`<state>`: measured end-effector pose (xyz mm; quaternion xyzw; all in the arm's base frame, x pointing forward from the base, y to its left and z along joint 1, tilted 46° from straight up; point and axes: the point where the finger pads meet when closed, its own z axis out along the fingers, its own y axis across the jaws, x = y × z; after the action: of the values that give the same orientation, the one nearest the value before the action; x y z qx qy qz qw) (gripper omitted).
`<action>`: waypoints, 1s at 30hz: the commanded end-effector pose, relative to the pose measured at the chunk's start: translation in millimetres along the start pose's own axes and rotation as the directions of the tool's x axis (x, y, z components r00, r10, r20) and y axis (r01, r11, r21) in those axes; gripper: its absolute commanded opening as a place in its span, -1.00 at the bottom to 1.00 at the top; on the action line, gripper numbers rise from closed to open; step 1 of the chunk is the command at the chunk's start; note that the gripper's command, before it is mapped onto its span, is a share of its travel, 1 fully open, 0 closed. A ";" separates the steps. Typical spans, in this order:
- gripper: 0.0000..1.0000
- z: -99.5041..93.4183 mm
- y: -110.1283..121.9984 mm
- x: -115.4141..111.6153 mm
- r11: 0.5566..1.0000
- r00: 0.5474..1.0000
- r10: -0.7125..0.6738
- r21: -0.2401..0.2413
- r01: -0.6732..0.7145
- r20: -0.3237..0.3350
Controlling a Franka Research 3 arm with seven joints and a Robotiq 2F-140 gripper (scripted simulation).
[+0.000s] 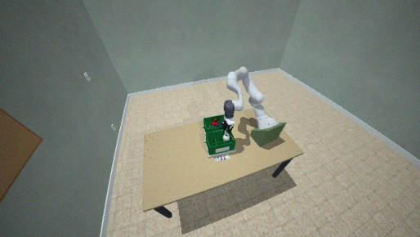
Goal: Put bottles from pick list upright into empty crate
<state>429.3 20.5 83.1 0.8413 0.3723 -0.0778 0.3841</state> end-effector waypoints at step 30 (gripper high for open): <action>-1.00 1.5 0.5 3.4 1.000 1.000 0.006 -0.003 -0.006 -0.011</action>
<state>430.6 18.7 80.7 0.8419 0.3715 -0.0760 0.3840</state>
